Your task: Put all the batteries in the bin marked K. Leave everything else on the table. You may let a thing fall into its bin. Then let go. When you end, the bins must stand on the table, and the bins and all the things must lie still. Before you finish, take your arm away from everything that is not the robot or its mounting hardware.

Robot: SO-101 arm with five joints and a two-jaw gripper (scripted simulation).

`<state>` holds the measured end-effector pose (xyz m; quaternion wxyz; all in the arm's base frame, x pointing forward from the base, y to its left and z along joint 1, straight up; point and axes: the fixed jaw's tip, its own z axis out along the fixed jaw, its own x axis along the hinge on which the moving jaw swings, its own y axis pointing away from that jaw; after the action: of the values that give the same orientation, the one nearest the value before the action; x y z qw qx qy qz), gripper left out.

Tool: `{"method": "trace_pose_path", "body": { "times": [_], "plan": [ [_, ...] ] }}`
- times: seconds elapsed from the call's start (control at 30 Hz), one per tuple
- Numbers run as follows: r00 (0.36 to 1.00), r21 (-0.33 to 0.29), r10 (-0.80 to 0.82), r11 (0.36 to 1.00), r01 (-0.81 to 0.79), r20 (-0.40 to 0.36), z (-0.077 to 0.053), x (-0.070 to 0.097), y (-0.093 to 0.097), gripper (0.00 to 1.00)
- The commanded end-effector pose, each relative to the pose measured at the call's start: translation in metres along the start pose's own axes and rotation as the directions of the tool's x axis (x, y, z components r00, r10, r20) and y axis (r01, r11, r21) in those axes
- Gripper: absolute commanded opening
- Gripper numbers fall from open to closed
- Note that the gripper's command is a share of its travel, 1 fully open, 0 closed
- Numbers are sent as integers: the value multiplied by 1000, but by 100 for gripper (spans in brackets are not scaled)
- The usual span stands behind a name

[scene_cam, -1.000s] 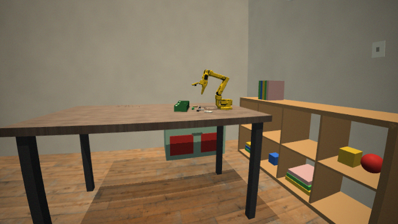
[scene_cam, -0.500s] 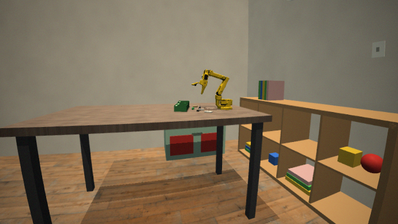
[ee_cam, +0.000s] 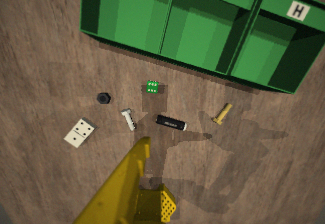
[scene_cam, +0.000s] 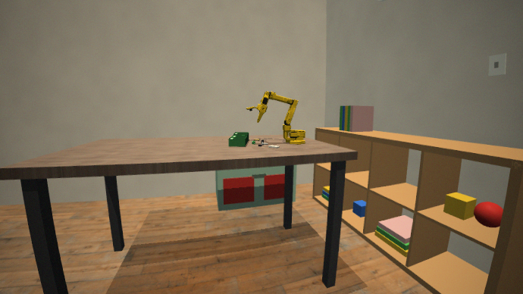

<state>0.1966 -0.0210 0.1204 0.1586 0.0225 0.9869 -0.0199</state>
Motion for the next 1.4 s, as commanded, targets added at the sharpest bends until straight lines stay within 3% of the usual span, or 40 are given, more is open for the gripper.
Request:
{"method": "trace_pose_path", "body": {
  "times": [0.0, 0.17, 0.33, 1.37],
  "plan": [
    [996, 23, 17, 1000, -19, 87, -2, -21, -11, 100],
    [987, 54, 43, 997, -52, 154, 1, -40, -28, 100],
    [982, 69, 53, 995, -66, 183, 3, -48, -37, 100],
    [976, 80, 68, 993, -86, 206, 1, -50, -43, 100]
  ]
}}
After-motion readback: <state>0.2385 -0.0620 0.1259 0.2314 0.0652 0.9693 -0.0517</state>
